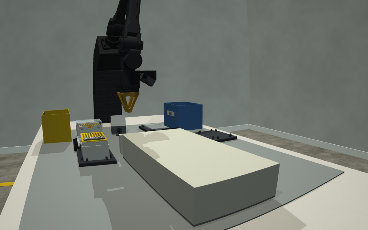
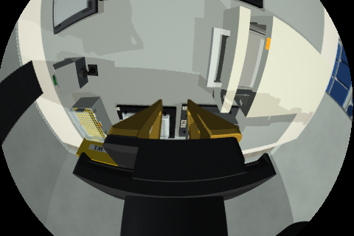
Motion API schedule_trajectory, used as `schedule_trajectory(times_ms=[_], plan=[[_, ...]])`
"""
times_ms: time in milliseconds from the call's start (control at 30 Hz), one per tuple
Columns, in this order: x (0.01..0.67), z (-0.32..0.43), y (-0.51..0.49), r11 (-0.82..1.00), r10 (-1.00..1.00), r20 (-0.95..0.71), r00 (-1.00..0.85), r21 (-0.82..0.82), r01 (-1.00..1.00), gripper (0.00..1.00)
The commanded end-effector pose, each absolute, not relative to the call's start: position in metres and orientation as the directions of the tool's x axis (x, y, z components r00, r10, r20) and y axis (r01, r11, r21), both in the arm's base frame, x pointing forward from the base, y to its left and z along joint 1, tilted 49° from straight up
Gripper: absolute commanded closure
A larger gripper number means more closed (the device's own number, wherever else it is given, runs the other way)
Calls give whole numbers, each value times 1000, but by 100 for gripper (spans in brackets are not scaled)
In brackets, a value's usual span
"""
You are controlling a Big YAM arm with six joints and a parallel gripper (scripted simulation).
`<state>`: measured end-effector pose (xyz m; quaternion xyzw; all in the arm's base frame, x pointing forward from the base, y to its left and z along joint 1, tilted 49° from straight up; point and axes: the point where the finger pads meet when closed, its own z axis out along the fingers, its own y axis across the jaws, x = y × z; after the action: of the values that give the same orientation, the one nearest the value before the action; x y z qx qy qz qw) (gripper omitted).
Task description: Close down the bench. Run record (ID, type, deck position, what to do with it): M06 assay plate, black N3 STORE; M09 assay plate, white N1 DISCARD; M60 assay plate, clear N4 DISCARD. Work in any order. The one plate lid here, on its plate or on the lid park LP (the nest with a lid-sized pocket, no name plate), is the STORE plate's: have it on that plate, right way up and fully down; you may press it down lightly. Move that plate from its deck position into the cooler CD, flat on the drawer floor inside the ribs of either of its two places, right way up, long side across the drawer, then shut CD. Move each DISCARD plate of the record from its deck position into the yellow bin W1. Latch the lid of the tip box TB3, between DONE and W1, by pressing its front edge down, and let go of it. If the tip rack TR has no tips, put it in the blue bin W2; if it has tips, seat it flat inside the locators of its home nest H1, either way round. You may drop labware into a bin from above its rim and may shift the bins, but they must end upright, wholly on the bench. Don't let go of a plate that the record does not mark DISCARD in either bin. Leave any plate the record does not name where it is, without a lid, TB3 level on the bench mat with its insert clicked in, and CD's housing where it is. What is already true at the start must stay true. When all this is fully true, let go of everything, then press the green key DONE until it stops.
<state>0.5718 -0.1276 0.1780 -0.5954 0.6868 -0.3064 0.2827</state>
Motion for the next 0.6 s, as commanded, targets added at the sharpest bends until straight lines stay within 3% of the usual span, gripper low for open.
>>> schedule_trajectory(times_ms=[0, 567], plan=[[584, 185, -119, 117, -990, -40, -133, -751, -650, 70], [627, 227, -99, 116, -990, -39, -133, -755, -645, 70]])
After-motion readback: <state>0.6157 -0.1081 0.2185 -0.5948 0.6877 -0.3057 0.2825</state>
